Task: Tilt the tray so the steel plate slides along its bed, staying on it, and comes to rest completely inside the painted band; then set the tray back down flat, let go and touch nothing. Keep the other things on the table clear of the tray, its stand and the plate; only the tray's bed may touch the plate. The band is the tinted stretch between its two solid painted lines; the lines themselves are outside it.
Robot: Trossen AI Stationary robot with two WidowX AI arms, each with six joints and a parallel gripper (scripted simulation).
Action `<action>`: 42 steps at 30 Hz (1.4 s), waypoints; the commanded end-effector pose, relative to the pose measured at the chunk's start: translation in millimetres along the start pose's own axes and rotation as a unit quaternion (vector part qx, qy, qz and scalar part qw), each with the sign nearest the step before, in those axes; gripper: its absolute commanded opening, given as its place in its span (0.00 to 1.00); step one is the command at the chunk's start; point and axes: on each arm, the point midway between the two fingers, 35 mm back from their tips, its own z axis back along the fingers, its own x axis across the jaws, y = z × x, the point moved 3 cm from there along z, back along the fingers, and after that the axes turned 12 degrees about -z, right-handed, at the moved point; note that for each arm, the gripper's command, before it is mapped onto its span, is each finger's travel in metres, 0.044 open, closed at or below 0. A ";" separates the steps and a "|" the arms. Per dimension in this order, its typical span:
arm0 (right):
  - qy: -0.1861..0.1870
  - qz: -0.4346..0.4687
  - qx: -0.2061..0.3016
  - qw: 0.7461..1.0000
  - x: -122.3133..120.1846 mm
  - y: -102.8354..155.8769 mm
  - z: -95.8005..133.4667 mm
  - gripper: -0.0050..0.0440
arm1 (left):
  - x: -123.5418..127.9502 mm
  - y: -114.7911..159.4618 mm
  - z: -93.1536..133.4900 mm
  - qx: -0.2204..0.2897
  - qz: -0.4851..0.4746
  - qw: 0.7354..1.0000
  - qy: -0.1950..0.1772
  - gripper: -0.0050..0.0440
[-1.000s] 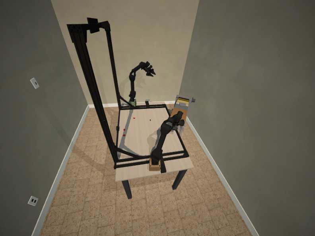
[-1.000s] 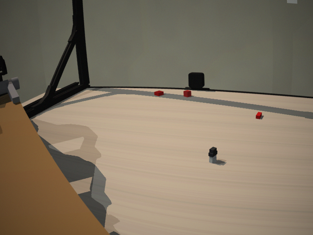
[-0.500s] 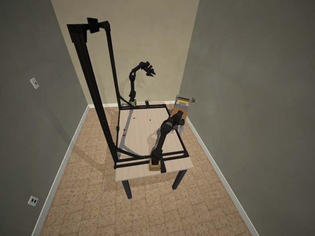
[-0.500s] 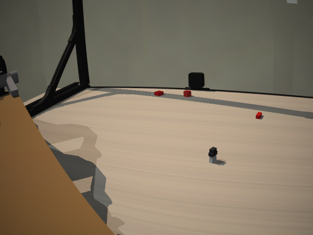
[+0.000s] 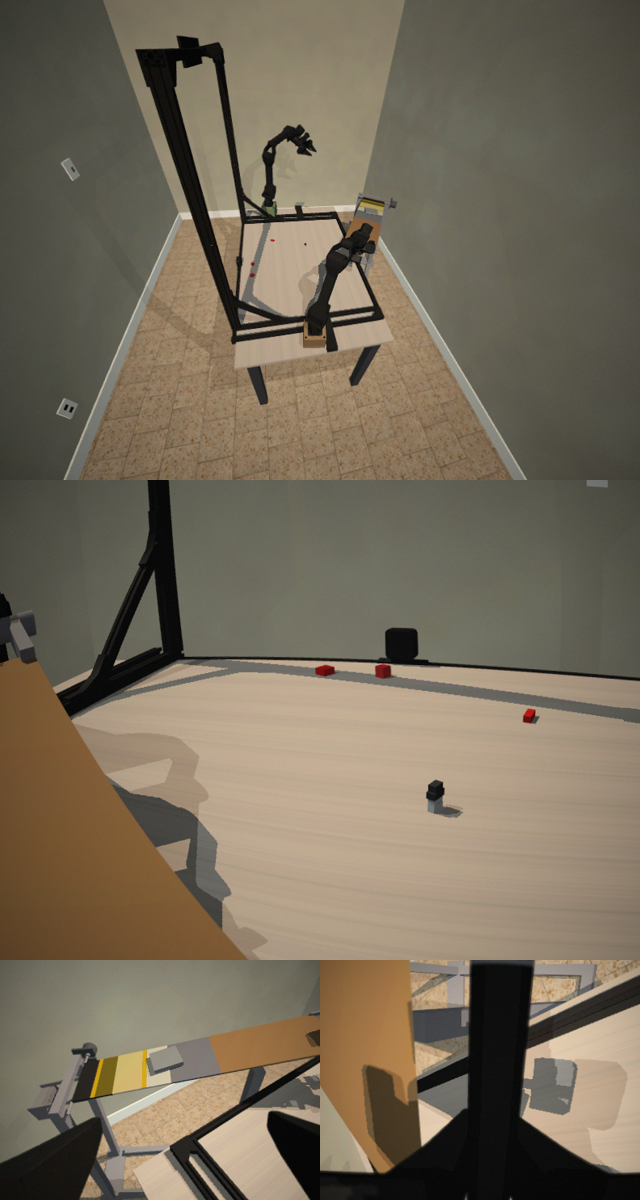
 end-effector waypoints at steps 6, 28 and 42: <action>-0.043 0.001 0.008 0.999 28.2 5.5 20.8 0.10 | 0.0 -0.2 0.2 0.000 0.000 1.000 0.000 1.00; -0.010 0.001 0.001 1.000 -46.9 -10.7 -48.4 0.10 | 0.0 -0.2 0.2 0.000 0.000 1.000 0.000 1.00; 0.011 0.001 -0.004 1.000 -27.2 -6.5 -30.2 0.10 | 0.0 -0.2 0.2 0.000 0.000 1.000 0.000 1.00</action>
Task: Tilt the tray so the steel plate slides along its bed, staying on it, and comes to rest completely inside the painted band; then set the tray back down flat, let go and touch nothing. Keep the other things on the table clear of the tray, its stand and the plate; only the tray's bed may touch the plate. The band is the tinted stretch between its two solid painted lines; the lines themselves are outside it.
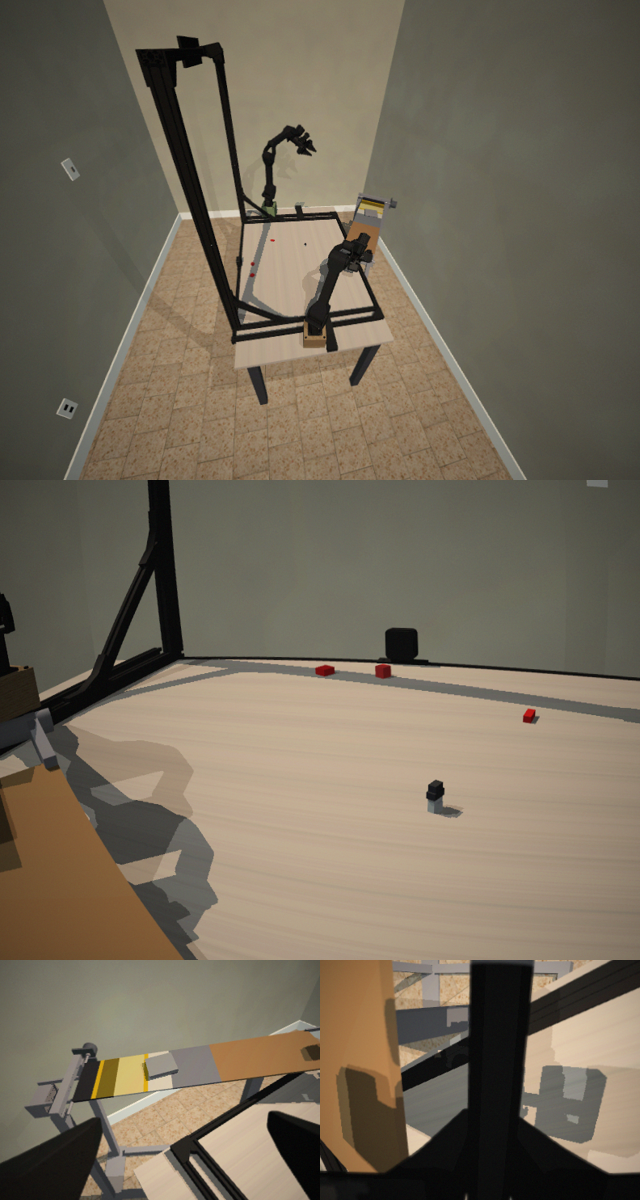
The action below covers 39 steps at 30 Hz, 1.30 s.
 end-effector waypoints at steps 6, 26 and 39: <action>-0.022 0.001 0.003 1.000 24.8 4.7 23.4 0.10 | -0.2 -0.3 -0.1 0.000 0.000 1.000 0.000 1.00; -0.039 0.001 0.007 0.999 41.2 8.3 41.1 0.10 | -0.2 -0.3 -0.1 0.000 0.000 1.000 0.000 1.00; -0.046 0.001 0.008 0.999 46.8 9.5 47.1 0.10 | -0.2 -0.3 -0.1 0.000 0.000 1.000 0.000 1.00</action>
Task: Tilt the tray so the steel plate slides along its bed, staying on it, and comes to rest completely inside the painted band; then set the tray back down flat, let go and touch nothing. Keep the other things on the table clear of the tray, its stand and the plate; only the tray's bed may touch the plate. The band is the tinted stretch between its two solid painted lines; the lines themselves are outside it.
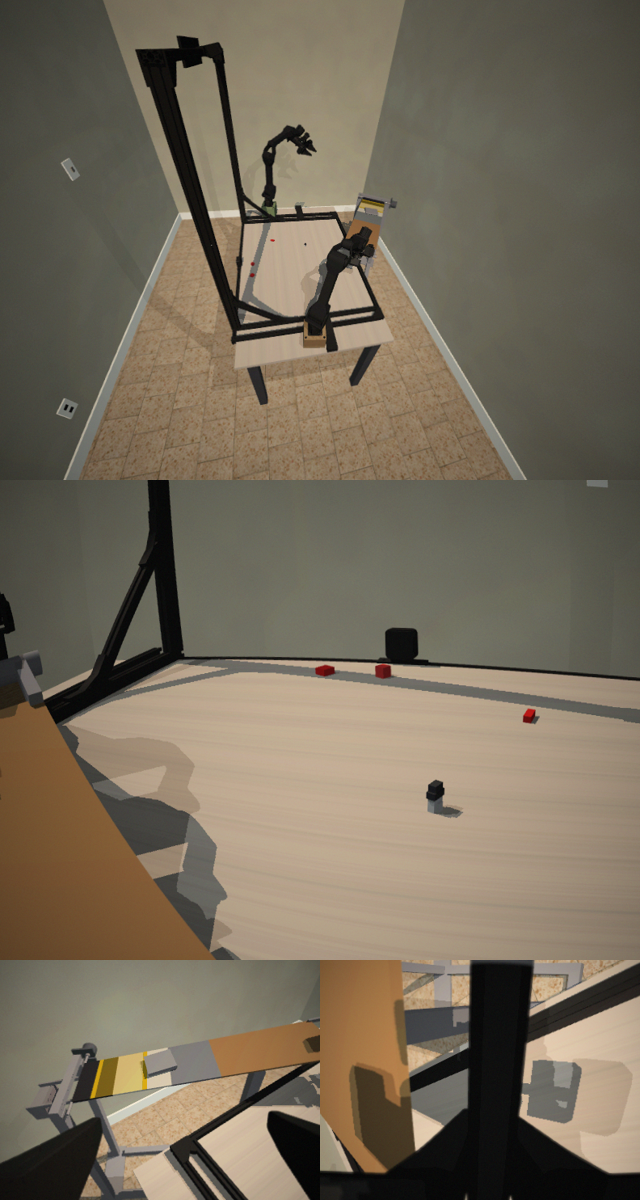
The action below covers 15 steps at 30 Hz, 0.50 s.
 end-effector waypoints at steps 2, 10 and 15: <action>-0.035 0.001 0.006 0.999 22.2 4.1 18.1 0.10 | 0.0 -0.1 0.3 0.000 0.000 1.000 0.000 1.00; -0.040 0.001 0.007 0.999 26.5 5.0 22.3 0.10 | 0.0 -0.1 0.3 0.000 0.000 1.000 0.000 1.00; -0.042 0.001 0.008 0.999 28.7 5.5 24.4 0.10 | 0.0 -0.1 0.3 0.000 0.000 1.000 0.000 1.00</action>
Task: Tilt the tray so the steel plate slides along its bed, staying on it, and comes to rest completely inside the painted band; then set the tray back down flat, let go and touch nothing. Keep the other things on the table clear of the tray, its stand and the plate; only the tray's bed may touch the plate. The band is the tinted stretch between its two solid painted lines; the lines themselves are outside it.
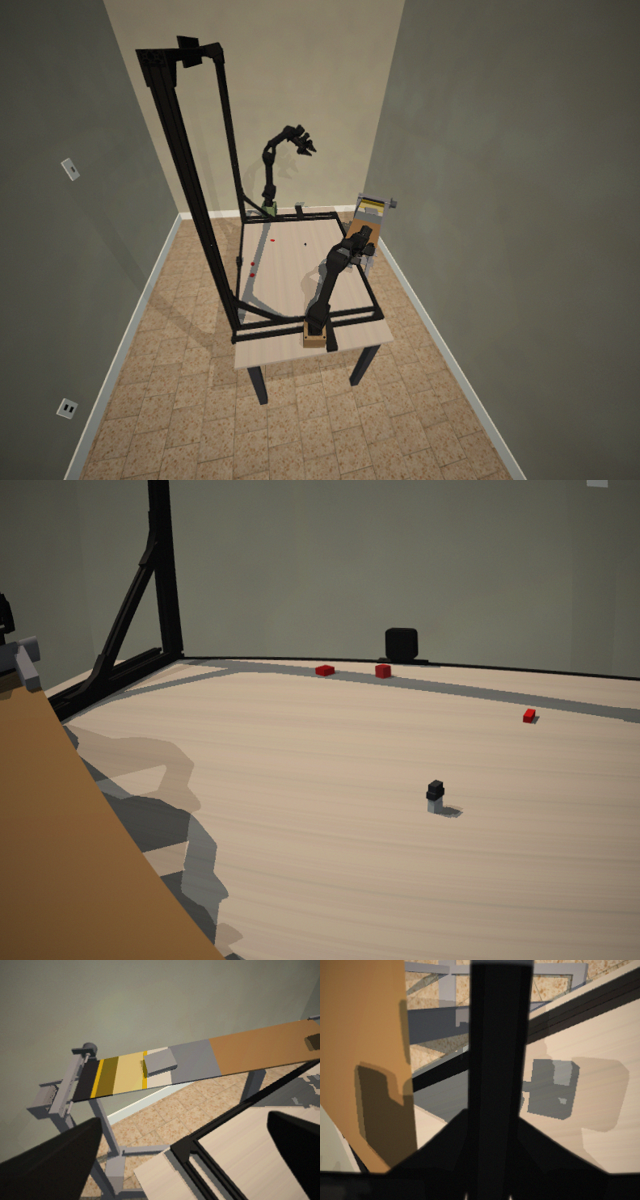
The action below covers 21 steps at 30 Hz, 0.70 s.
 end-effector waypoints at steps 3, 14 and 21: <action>-0.038 0.001 0.006 0.999 23.7 4.5 18.4 0.10 | -0.4 -0.5 0.1 0.000 -0.001 1.000 0.000 1.00; -0.044 0.001 0.007 0.999 29.8 5.8 24.0 0.10 | -0.4 -0.5 0.1 0.000 -0.001 1.000 0.000 1.00; -0.048 0.001 0.008 0.999 32.5 6.4 26.5 0.10 | -0.4 -0.5 0.1 0.000 -0.001 1.000 0.000 1.00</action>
